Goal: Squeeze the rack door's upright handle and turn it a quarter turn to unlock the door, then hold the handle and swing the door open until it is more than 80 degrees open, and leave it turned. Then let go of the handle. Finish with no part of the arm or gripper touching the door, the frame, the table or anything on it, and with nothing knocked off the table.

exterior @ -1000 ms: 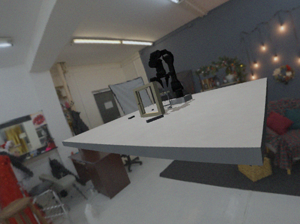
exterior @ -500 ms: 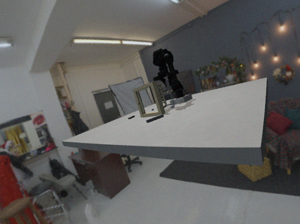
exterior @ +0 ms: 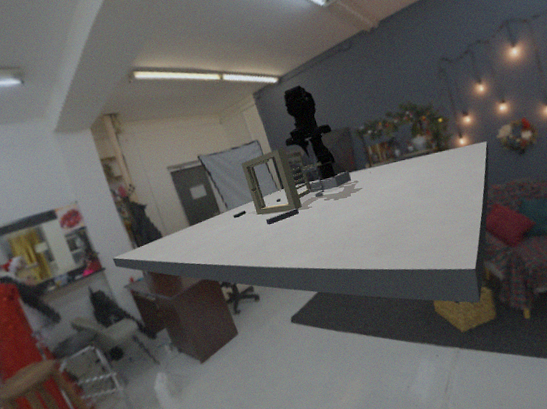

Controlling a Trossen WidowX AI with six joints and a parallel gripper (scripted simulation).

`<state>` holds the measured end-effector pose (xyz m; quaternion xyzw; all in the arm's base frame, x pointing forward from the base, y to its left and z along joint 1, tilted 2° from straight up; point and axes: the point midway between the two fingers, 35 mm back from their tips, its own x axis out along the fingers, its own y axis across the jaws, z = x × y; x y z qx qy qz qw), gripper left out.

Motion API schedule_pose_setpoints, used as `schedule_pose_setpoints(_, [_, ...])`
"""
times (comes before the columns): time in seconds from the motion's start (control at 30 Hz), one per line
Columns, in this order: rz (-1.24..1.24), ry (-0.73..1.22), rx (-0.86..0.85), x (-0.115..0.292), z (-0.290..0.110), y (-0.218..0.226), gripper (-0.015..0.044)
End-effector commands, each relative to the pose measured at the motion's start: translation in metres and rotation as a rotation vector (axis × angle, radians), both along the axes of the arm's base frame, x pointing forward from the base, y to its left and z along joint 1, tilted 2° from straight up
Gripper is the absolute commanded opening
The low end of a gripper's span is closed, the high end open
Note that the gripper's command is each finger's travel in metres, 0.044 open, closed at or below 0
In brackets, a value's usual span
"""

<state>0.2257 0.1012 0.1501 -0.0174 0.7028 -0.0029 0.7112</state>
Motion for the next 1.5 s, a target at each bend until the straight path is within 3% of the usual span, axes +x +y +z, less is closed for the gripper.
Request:
schedule_pose_setpoints(0.0, [-0.066, 0.000, 0.004, 0.003, 0.000, 0.007, 0.0023])
schedule_pose_setpoints(0.5, [-0.275, -0.006, 0.009, 0.012, 0.000, 0.038, 0.0023])
schedule_pose_setpoints(0.93, [-0.278, -0.006, 0.009, 0.012, 0.000, 0.038, 0.0023])
schedule_pose_setpoints(1.27, [-0.278, -0.006, 0.009, 0.012, 0.000, 0.038, 0.0286])
schedule_pose_setpoints(1.47, [-0.278, -0.009, 0.011, 0.013, 0.004, 0.039, 0.0296])
